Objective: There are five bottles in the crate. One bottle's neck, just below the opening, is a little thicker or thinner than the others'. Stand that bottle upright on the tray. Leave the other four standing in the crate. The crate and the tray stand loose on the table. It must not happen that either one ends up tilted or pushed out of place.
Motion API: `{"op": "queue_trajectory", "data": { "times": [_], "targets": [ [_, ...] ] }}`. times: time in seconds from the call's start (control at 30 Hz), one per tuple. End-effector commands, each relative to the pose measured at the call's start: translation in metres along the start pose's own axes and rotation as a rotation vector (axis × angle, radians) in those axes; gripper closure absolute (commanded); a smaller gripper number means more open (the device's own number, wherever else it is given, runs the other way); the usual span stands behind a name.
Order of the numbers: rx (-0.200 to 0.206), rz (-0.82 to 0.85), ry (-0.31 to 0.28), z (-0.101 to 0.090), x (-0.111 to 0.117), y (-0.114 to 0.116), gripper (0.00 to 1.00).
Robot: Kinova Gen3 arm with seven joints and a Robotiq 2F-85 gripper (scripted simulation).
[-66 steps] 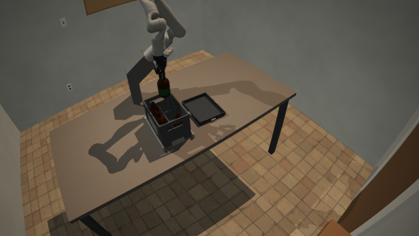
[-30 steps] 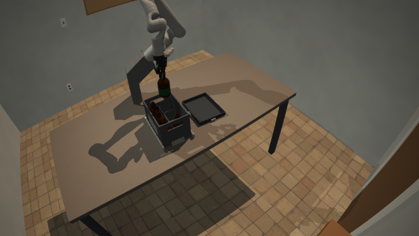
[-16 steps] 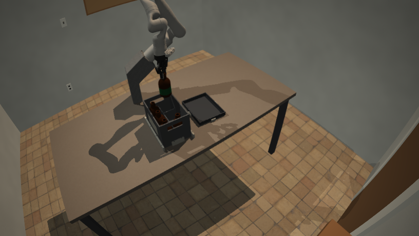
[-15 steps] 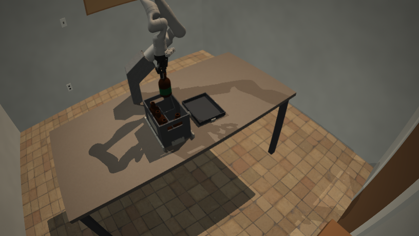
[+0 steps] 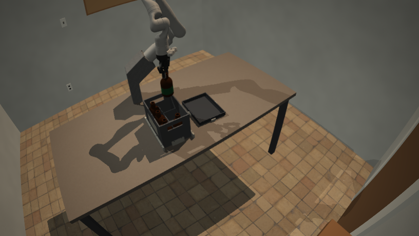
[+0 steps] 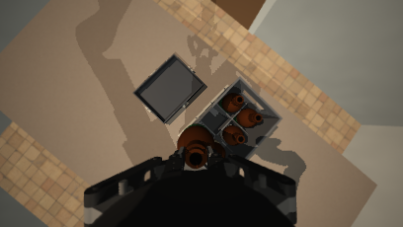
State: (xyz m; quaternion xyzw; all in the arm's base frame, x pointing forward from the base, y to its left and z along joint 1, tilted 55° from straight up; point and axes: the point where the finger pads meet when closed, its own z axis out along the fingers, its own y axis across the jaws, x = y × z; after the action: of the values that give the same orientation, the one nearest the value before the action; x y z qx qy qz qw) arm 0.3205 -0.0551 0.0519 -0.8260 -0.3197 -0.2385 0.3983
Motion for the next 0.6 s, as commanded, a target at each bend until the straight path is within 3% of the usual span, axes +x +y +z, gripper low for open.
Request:
{"op": "queue_trajectory", "data": {
  "times": [0.0, 0.57],
  "targets": [
    [-0.002, -0.002, -0.003, -0.001, 0.002, -0.001, 1.00],
    [-0.002, -0.002, -0.003, 0.000, 0.022, -0.014, 1.00]
  ]
}}
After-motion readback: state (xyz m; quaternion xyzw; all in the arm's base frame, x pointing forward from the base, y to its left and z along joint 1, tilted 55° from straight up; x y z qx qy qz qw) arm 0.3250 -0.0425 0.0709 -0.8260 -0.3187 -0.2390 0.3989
